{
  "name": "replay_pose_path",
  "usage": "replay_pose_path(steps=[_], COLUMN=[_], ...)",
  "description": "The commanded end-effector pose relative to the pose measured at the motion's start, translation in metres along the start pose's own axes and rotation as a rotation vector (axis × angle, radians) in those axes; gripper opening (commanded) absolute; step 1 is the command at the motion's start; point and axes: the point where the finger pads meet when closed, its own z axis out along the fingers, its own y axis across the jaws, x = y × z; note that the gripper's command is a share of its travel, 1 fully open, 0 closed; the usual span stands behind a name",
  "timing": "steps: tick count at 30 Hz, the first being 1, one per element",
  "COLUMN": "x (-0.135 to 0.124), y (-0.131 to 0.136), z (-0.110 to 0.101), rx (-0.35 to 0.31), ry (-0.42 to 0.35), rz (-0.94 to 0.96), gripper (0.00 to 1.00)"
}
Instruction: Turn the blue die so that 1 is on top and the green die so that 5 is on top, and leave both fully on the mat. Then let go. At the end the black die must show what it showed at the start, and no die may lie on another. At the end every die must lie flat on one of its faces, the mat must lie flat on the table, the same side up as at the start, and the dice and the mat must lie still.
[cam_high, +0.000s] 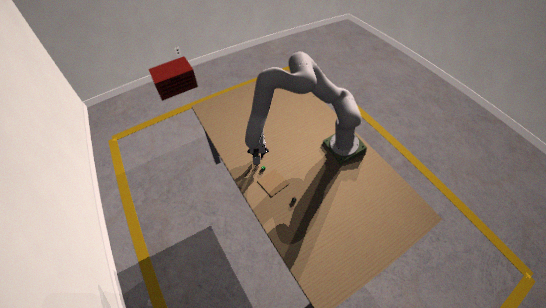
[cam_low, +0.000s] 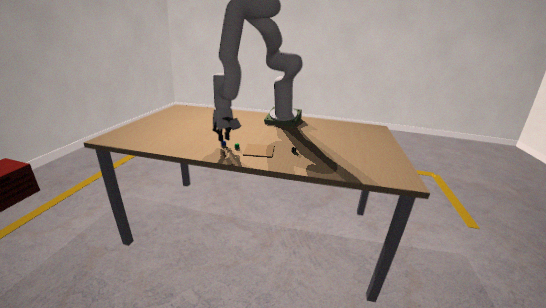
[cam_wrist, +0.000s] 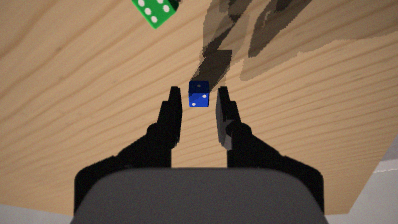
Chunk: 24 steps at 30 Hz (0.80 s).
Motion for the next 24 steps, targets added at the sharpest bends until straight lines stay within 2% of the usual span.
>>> replay_pose_path(steps=[1,24], x=[0.0,0.0], y=[0.001,0.001], z=[0.0,0.022], rx=[-0.002,-0.002], ry=[0.0,0.0], rz=[0.0,0.0], gripper=[0.36,0.36])
